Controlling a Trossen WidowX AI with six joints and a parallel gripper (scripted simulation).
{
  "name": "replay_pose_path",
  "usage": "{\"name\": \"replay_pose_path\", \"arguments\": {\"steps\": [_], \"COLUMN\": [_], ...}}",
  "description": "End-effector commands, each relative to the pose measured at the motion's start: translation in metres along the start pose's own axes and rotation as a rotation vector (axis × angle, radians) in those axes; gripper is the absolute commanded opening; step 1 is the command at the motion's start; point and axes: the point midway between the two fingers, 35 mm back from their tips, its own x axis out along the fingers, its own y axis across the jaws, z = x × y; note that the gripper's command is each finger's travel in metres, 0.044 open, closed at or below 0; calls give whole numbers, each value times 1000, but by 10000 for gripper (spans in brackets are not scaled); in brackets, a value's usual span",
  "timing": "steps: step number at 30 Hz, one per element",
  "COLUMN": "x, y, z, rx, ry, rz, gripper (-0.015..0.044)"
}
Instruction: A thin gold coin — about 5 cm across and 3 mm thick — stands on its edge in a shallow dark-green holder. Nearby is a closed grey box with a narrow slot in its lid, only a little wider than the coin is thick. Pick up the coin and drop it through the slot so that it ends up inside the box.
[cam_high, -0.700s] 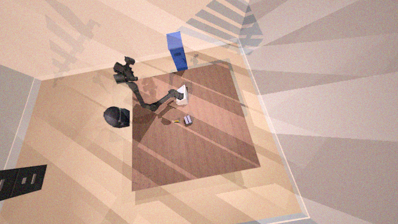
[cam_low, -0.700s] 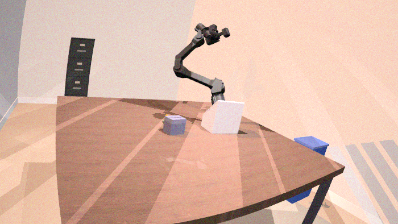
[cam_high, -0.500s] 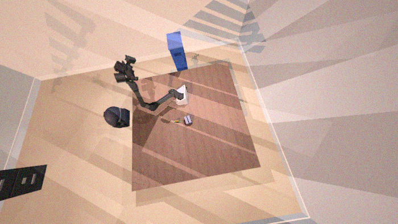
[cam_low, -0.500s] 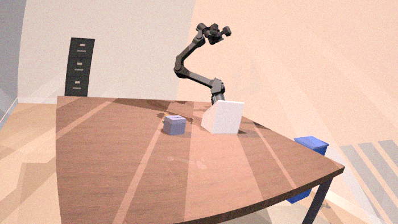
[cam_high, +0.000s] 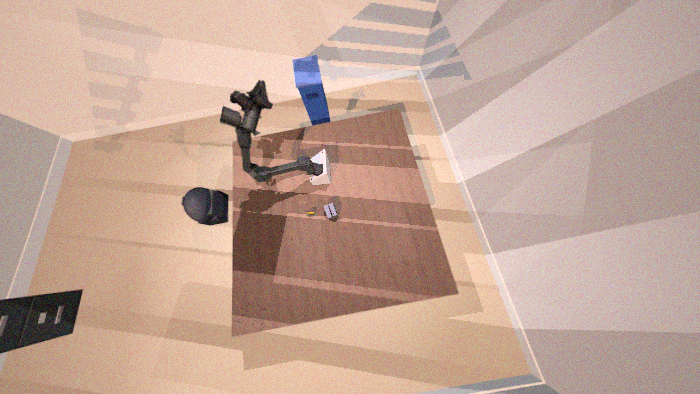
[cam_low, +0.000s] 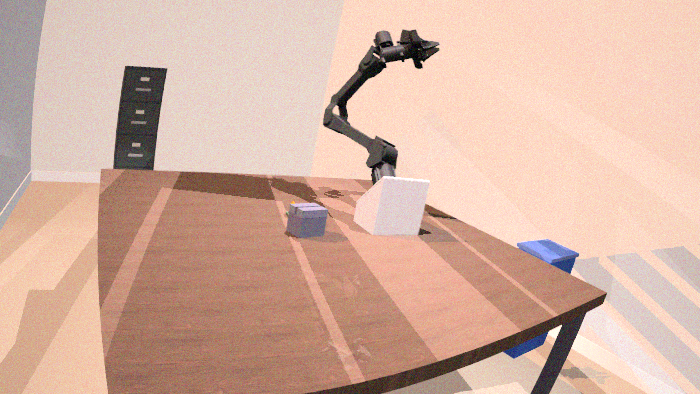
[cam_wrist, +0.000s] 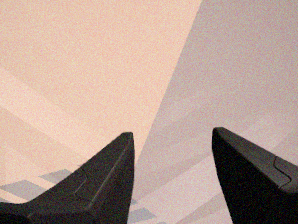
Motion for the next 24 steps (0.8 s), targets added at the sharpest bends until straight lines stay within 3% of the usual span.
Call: {"name": "replay_pose_path", "arguments": {"steps": [1,11,18,24], "x": [0,-56,-137,-220], "y": [-72,-202,-269,-295], "z": [-31,-97,-153,-203], "rx": [-2,9,23,91], "ry": [99,356,636,925], "rz": [-264,-751,-1045,-1223], "gripper": [161,161,161,161]}}
